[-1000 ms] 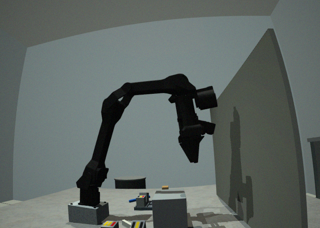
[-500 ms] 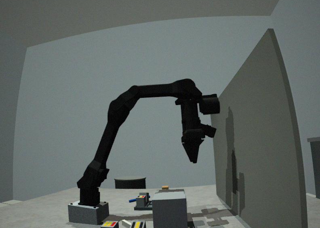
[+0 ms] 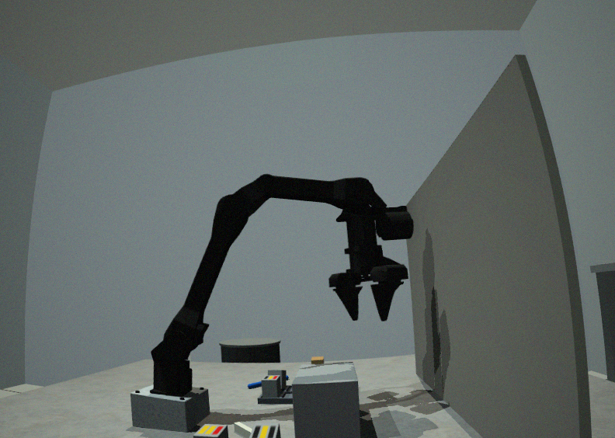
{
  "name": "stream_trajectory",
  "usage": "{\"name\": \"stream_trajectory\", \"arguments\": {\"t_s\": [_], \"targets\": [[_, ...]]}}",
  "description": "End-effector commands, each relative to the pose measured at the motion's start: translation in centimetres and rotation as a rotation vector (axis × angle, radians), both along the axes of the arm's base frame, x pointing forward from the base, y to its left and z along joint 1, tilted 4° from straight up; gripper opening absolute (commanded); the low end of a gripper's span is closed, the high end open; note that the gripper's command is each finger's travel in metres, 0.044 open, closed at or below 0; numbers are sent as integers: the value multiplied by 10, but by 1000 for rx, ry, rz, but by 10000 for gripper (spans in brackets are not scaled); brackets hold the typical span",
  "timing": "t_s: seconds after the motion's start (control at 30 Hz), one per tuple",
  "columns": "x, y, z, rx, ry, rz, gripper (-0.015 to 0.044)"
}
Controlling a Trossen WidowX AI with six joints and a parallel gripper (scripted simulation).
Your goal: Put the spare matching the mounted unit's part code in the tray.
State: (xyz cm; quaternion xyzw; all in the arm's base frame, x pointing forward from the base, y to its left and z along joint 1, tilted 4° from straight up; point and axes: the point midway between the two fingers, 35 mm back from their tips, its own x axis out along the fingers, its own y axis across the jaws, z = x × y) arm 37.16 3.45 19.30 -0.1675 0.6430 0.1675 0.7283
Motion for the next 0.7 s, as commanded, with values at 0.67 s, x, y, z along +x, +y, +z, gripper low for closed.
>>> {"name": "stream_trajectory", "arguments": {"t_s": [0.67], "targets": [[-45, 147, -81, -90, -18, 935, 300]]}}
